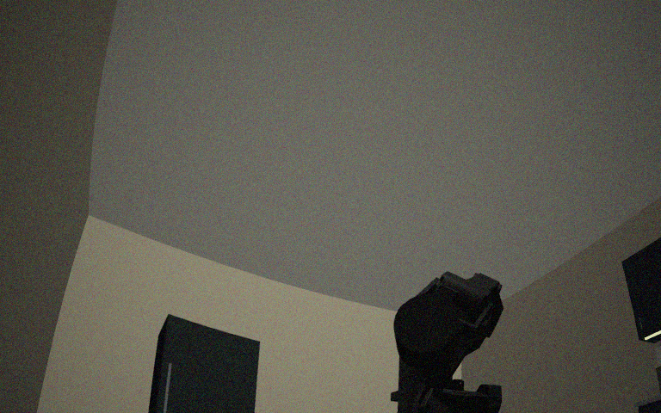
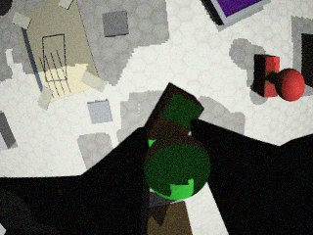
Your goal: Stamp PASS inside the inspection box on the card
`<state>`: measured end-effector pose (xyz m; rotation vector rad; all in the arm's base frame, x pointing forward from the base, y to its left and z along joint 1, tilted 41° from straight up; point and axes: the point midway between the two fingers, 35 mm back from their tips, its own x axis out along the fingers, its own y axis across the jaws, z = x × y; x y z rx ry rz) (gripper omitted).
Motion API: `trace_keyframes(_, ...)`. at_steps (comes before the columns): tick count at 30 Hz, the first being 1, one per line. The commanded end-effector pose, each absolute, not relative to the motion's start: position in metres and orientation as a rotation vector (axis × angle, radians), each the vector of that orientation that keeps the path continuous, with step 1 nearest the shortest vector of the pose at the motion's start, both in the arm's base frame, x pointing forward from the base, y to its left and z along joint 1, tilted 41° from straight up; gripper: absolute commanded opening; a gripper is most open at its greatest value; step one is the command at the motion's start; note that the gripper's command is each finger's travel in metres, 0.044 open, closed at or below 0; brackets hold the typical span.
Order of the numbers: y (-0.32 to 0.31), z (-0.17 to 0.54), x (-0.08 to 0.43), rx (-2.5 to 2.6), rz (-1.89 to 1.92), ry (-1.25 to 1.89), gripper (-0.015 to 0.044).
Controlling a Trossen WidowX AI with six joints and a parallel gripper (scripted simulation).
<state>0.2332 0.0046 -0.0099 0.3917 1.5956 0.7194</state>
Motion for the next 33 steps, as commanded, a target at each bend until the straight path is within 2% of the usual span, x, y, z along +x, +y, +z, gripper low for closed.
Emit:
trace_keyframes(1,0.000,-0.014,0.247,0.390,0.721,1.600,0.0000)
trace_keyframes(33,-0.025,-0.062,0.349,0.386,0.721,1.593,0.0000)
